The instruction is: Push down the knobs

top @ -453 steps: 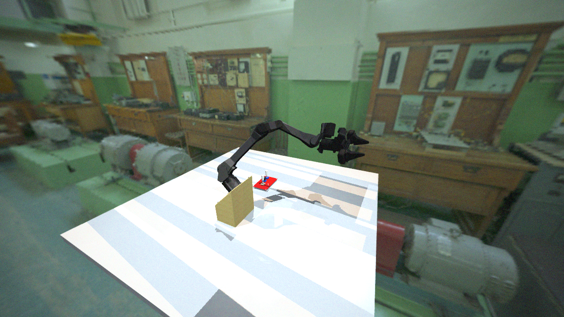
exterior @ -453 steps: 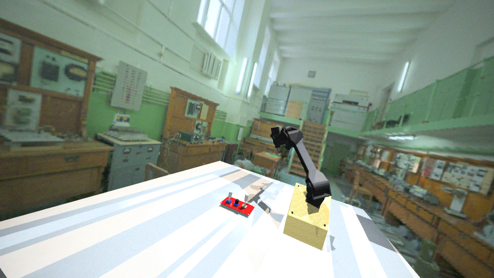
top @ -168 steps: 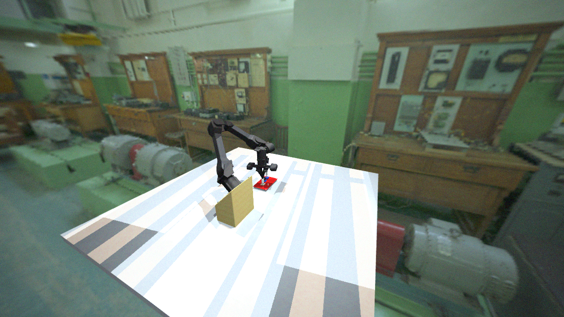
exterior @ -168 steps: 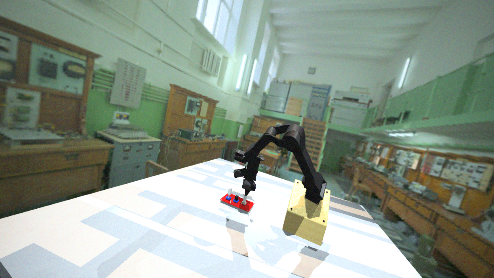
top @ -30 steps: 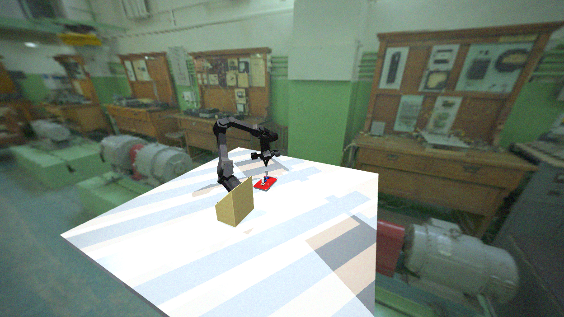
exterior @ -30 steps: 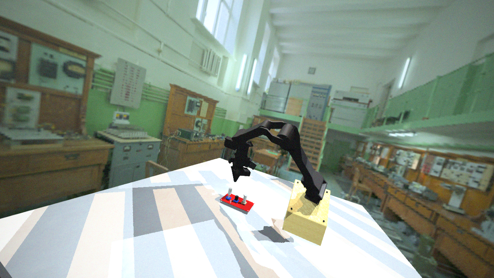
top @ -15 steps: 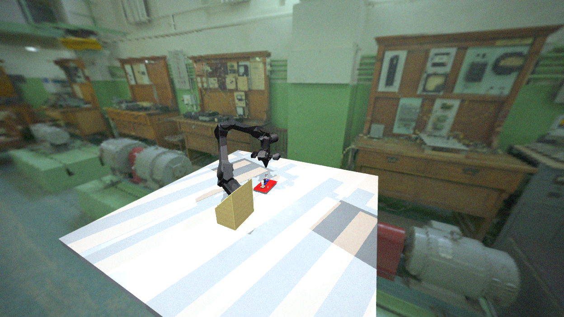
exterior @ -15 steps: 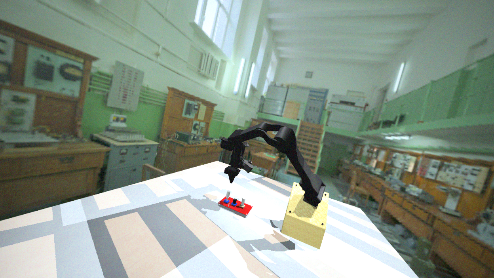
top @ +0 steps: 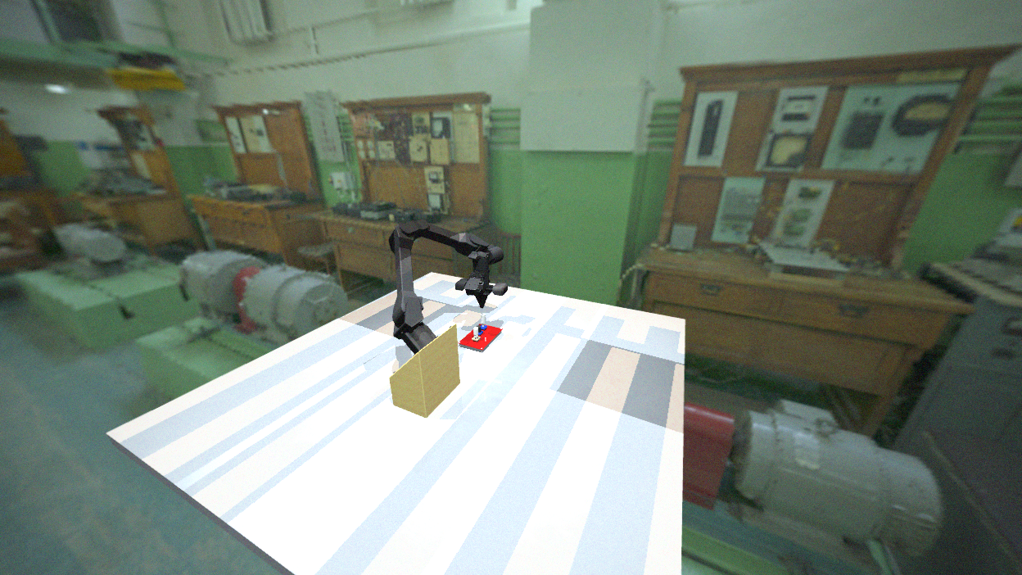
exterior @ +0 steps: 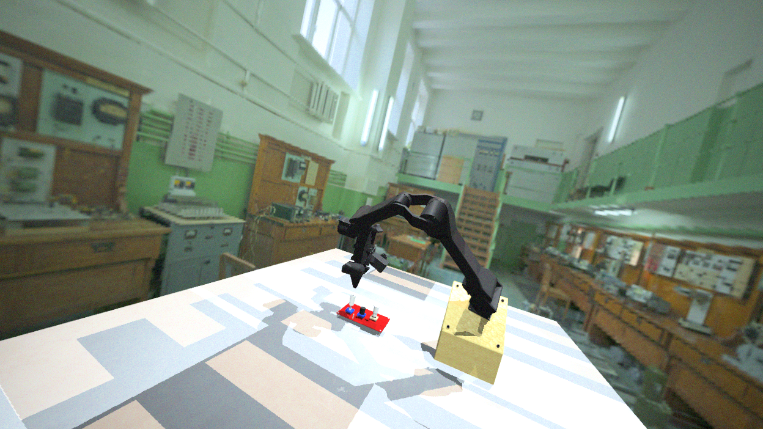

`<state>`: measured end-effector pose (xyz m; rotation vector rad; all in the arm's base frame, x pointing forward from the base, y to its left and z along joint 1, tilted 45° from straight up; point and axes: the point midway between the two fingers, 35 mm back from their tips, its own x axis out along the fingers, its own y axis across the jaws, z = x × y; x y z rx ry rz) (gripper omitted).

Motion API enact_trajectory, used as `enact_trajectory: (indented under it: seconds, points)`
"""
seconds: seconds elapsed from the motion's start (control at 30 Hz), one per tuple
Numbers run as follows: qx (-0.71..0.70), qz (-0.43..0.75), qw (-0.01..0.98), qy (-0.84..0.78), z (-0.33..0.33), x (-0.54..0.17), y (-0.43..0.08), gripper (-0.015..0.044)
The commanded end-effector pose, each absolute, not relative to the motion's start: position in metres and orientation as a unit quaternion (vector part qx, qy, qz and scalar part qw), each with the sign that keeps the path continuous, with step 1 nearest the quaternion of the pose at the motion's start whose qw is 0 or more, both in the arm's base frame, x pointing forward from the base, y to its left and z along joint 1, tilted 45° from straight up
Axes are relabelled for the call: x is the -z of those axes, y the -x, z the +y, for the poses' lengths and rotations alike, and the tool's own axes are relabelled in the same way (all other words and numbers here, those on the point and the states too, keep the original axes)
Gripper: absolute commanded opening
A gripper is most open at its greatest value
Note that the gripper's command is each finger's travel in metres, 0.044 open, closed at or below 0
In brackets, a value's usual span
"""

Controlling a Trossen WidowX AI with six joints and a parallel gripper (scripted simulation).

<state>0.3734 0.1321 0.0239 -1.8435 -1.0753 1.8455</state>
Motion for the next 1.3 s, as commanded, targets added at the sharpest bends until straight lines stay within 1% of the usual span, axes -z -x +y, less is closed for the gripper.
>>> enact_trajectory:
  seconds: [0.0,0.5,1.27]
  points:
    - [-0.647,-0.374,0.166,0.644,0.132,-0.020,-0.373,0.0000]
    - [-0.647,-0.374,0.166,0.644,0.146,-0.006,-0.371,0.0000]
    - [-0.647,-0.374,0.166,0.644,0.148,-0.004,-0.370,0.0000]
